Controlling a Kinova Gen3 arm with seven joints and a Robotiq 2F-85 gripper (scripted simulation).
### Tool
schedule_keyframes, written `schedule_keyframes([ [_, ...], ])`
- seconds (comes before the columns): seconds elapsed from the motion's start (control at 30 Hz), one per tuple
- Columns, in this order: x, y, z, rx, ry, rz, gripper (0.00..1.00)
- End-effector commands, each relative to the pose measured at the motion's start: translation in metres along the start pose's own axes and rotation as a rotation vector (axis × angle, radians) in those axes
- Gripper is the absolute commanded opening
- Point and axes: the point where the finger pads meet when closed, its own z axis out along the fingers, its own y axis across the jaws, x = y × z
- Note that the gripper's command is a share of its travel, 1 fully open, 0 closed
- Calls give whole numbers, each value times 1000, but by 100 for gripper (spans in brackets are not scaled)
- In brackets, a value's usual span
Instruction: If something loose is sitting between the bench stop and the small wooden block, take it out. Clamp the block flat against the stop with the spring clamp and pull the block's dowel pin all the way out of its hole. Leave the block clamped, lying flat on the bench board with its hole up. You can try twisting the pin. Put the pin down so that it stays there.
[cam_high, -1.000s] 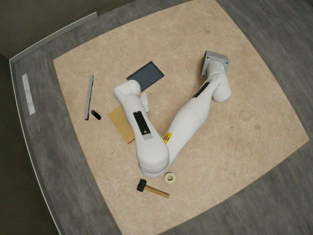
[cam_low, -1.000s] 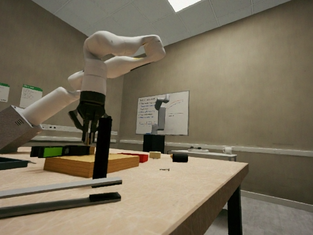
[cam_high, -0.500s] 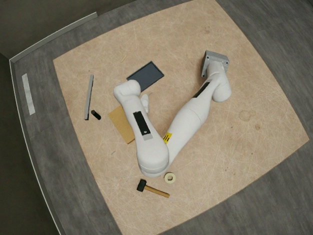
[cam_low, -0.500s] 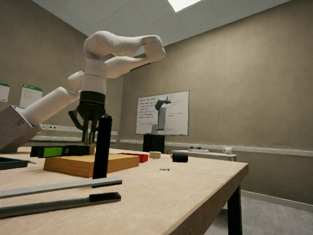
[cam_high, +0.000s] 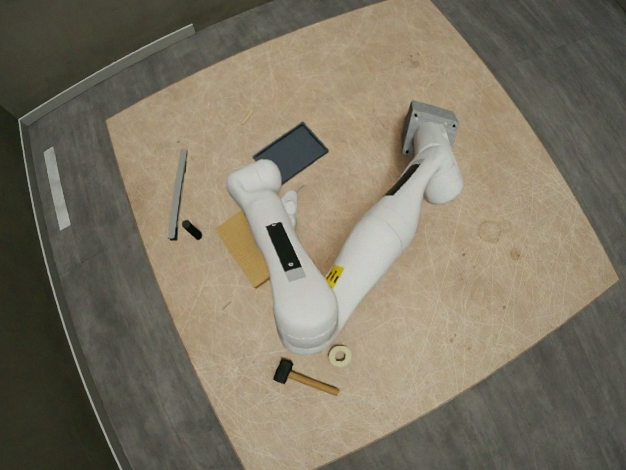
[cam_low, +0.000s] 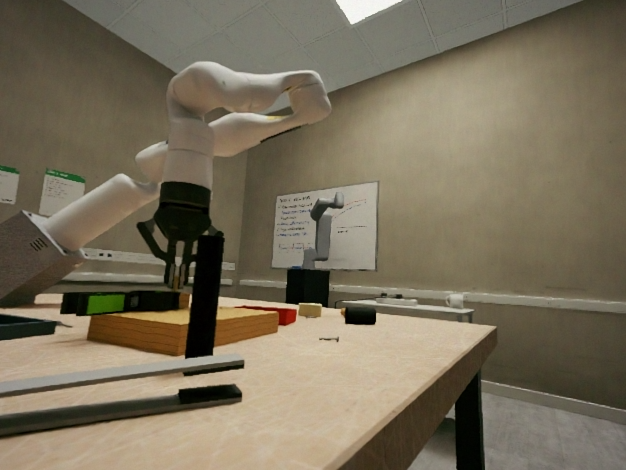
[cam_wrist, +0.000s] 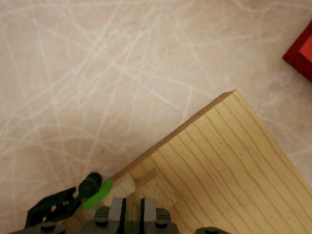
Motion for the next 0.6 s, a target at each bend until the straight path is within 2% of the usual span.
schedule_keyframes([
  [0.0,-1,0,-1,-1,-3,-14,10],
  [0.57,-1,0,-1,0,-3,-116,10],
])
